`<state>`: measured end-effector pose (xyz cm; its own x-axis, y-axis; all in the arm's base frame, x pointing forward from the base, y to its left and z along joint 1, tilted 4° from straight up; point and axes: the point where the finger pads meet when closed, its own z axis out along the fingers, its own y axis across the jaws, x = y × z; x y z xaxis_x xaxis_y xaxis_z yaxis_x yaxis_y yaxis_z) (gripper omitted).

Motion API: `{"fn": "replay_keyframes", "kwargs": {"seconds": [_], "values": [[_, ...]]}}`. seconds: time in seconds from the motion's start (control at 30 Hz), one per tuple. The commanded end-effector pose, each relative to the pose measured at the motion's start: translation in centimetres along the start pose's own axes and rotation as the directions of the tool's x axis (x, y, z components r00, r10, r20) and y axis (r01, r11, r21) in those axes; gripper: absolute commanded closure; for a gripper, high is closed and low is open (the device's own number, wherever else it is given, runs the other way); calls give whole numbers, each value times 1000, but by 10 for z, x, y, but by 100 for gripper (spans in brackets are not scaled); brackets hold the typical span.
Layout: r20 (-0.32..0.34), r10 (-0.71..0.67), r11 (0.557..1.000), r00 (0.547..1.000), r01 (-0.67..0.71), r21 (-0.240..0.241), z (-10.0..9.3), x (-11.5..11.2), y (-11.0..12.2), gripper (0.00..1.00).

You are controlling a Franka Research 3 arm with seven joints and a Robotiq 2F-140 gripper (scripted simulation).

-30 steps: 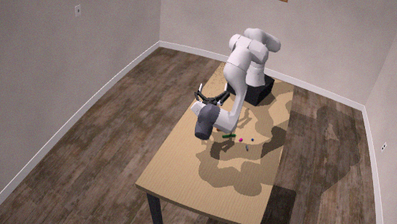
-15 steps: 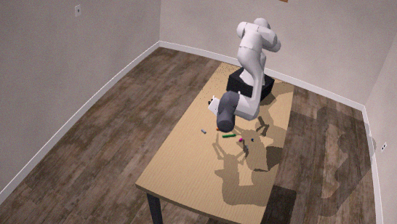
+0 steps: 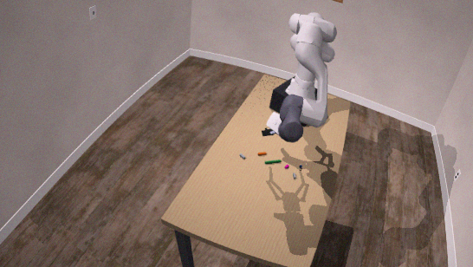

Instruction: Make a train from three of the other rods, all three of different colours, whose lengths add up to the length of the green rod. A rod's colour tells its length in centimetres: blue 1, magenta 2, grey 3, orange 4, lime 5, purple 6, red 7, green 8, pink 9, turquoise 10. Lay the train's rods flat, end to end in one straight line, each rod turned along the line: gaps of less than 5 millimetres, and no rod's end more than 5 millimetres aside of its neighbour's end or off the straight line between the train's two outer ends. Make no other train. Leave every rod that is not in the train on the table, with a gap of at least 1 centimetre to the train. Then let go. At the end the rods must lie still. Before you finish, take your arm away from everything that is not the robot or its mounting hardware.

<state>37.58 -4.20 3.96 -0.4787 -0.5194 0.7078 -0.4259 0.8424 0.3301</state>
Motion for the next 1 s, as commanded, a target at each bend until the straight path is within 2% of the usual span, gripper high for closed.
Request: {"fn": "replay_keyframes", "kwargs": {"seconds": [0.0, 0.03, 0.1, 0.13, 0.23, 0.27, 0.3, 0.37, 0.4, 0.43, 0.57, 0.6, 0.63, 0.67, 0.77, 0.8, 0.87, 0.9, 0.97], "values": [[80, 19, 999, 997, -22, 36, -2, -22, -6, 0], [166, -1, 997, 986, -11, 76, -10, -41, 4, 0], [169, -2, 997, 986, -11, 77, -10, -42, 4, 0], [221, -16, 995, 975, -7, 102, -15, -54, 10, 0], [252, -25, 993, 967, -5, 117, -18, -61, 14, 0], [302, -41, 990, 953, -3, 142, -22, -72, 20, 0], [322, -47, 988, 945, -2, 152, -24, -77, 23, 0], [330, -50, 988, 943, -2, 156, -25, -78, 24, 0], [378, -68, 983, 924, -2, 181, -30, -90, 30, 0], [397, -75, 982, 915, -2, 191, -32, -95, 32, 0], [398, -75, 981, 915, -2, 191, -32, -95, 32, 0], [458, -101, 975, 883, -5, 224, -38, -111, 41, 0], [458, -101, 975, 883, -5, 224, -38, -111, 41, 0], [497, -119, 969, 860, -8, 246, -42, -121, 46, 0], [510, -125, 967, 851, -10, 253, -44, -125, 48, 0], [554, -148, 960, 819, -15, 279, -49, -137, 55, 0], [555, -148, 960, 818, -16, 279, -49, -137, 55, 0], [592, -169, 953, 788, -22, 301, -54, -148, 61, 0], [592, -169, 953, 788, -22, 301, -54, -148, 61, 0]]}}
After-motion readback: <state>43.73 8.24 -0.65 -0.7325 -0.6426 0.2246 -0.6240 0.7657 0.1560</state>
